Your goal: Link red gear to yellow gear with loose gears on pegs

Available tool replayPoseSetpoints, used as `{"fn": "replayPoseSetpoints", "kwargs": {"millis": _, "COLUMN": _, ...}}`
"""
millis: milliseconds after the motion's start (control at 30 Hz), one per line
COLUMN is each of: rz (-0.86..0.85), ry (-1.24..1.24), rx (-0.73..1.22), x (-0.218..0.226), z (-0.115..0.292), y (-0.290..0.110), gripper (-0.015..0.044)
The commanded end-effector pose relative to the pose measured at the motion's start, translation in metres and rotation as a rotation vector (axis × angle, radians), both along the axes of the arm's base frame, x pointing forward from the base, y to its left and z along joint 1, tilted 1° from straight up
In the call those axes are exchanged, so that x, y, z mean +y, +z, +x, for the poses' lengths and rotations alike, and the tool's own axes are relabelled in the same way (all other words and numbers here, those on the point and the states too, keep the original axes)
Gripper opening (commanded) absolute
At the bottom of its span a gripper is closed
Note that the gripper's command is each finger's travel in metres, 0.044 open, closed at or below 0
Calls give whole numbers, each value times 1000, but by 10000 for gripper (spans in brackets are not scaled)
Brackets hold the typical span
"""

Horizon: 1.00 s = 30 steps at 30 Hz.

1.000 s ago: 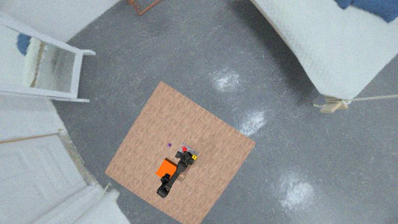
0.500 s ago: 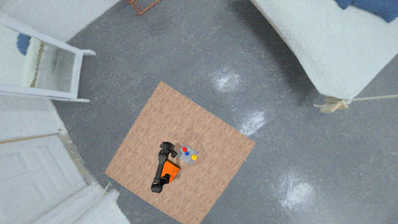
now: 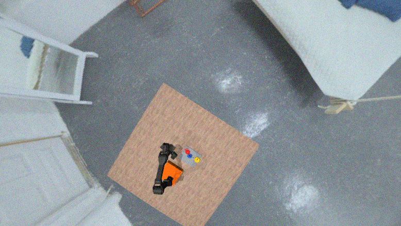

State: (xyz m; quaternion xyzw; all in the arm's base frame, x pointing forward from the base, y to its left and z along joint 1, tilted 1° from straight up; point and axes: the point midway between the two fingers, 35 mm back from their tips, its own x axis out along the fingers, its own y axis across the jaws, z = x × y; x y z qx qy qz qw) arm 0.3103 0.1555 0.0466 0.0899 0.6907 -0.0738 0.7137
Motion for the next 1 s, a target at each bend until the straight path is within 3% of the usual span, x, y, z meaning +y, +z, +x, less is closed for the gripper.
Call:
{"fn": "replayPoseSetpoints", "kwargs": {"millis": 0, "rz": -5, "ry": -4, "rx": 16, "x": -1, "z": -3, "y": -11, "gripper": 440}}
{"fn": "replayPoseSetpoints", "kwargs": {"millis": 967, "rz": -5, "ry": -4, "rx": 16, "x": 0, "z": -3, "y": -38, "gripper": 440}}
